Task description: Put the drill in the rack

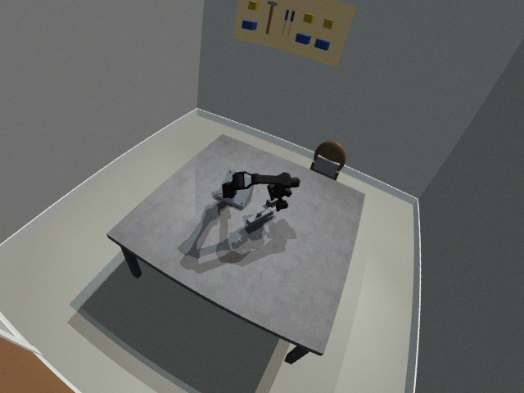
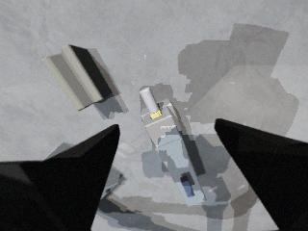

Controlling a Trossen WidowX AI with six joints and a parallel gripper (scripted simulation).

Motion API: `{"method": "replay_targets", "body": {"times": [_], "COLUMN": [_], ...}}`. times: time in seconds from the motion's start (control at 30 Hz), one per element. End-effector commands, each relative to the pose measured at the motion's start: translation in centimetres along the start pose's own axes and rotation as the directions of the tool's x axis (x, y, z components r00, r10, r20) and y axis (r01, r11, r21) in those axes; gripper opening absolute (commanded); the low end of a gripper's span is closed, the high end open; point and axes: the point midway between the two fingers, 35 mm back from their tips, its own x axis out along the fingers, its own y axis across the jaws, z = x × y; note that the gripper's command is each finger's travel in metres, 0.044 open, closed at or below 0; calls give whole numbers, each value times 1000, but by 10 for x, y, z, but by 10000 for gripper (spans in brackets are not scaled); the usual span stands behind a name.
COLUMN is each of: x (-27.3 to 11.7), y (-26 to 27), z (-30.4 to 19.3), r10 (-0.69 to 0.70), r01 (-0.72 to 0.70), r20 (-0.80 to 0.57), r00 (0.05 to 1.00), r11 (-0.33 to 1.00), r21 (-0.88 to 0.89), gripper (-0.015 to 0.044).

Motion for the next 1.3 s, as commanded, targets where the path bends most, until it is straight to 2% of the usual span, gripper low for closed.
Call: {"method": "replay_targets", "body": {"times": [0.0, 0.63, 1.27], "x": [30, 31, 59], "y": [22, 21, 19], "z": [30, 29, 22], "r10": [11, 11, 10], "r01": [-18, -18, -18], "r20": [-23, -23, -23], "r00": [1000, 1000, 1000], "r11": [933, 933, 933], "r21": [-360, -360, -360], "gripper": [440, 440, 440]}}
